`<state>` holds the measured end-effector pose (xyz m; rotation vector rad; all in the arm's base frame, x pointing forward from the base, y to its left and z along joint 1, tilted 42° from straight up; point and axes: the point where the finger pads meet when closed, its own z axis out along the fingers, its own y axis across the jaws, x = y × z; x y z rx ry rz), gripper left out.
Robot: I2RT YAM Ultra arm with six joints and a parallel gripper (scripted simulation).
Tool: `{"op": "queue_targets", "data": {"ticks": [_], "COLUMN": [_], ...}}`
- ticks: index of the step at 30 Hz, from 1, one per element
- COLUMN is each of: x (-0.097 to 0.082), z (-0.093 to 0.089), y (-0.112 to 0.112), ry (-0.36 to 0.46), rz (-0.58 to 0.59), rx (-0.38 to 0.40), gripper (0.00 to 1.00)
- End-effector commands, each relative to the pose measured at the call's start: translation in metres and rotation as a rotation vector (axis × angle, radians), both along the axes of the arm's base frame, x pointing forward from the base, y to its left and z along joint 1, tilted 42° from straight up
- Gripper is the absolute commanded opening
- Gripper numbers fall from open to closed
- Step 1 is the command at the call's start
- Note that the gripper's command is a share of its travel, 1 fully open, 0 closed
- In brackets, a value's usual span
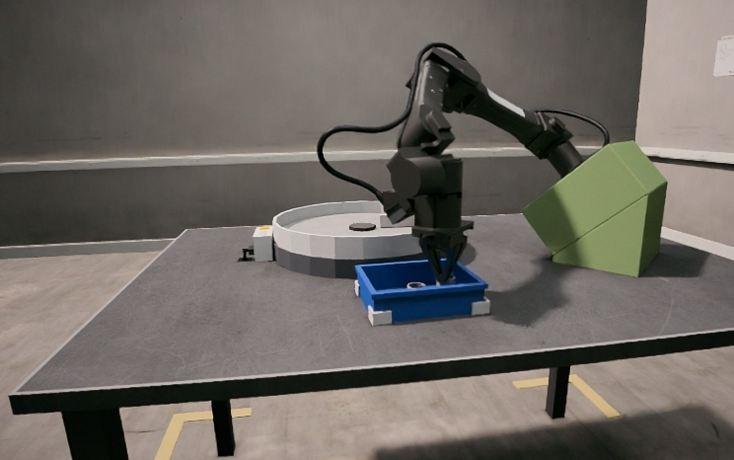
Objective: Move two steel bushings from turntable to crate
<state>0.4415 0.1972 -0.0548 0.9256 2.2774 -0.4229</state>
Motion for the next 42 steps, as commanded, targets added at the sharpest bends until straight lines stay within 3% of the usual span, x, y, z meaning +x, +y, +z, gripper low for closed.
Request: {"op": "queue_targets", "data": {"ticks": [1, 5, 6, 42], "x": [0.002, 0.002, 0.01, 0.006], "z": [0.004, 0.005, 0.016, 0.006], "y": [-0.004, -0.002, 0.012, 0.009], "ry": [-0.009, -0.011, -0.045, -0.022], "rz": [0.005, 0.012, 0.025, 0.022], "rx": [0.003, 0.005, 0.032, 0.014], "gripper": [0.0, 0.0, 0.0, 0.0]}}
